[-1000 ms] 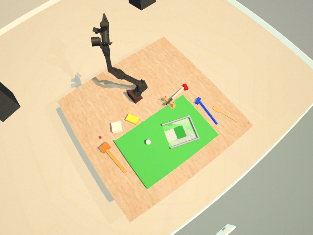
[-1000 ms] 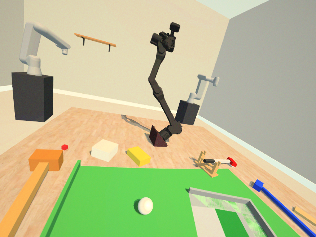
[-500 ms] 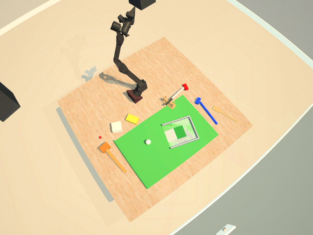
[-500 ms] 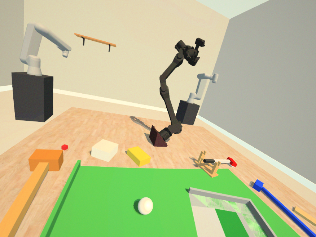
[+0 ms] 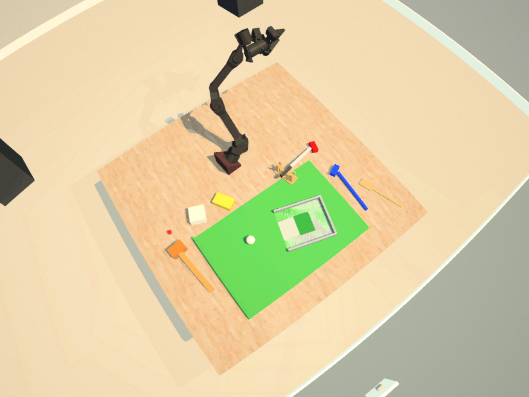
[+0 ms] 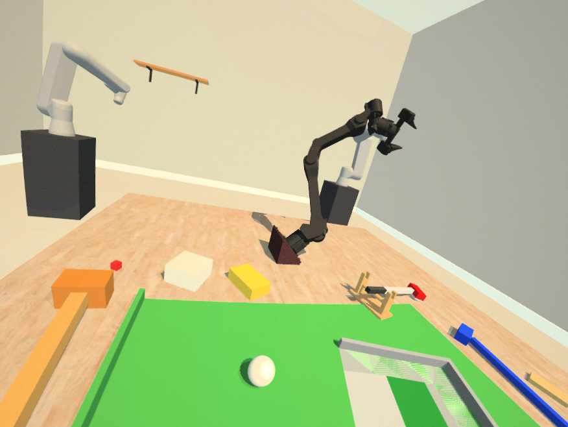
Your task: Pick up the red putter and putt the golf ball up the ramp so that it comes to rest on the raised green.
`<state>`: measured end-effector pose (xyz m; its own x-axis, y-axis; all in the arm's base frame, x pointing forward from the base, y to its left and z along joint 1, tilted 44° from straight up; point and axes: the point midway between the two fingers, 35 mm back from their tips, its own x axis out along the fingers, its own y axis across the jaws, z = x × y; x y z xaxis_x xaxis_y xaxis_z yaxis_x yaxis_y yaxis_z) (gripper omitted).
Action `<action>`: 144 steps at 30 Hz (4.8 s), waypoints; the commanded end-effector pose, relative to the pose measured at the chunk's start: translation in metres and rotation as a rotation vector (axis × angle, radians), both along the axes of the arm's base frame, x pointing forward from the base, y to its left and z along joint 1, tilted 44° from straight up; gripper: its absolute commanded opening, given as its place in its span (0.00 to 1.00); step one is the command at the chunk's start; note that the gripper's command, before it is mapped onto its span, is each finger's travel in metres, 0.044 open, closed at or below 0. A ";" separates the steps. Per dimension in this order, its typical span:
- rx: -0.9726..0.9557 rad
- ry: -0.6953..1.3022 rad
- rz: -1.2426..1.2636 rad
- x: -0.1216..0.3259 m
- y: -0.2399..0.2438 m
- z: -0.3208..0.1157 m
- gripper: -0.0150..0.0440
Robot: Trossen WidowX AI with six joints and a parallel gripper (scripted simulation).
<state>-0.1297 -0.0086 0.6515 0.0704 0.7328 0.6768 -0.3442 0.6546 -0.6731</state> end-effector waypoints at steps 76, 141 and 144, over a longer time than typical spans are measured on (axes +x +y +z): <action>-1.217 1.186 0.034 0.383 0.152 -0.472 1.00; -1.049 1.514 0.047 0.406 0.059 -0.439 0.25; -0.978 1.621 0.055 0.415 0.046 -0.450 0.25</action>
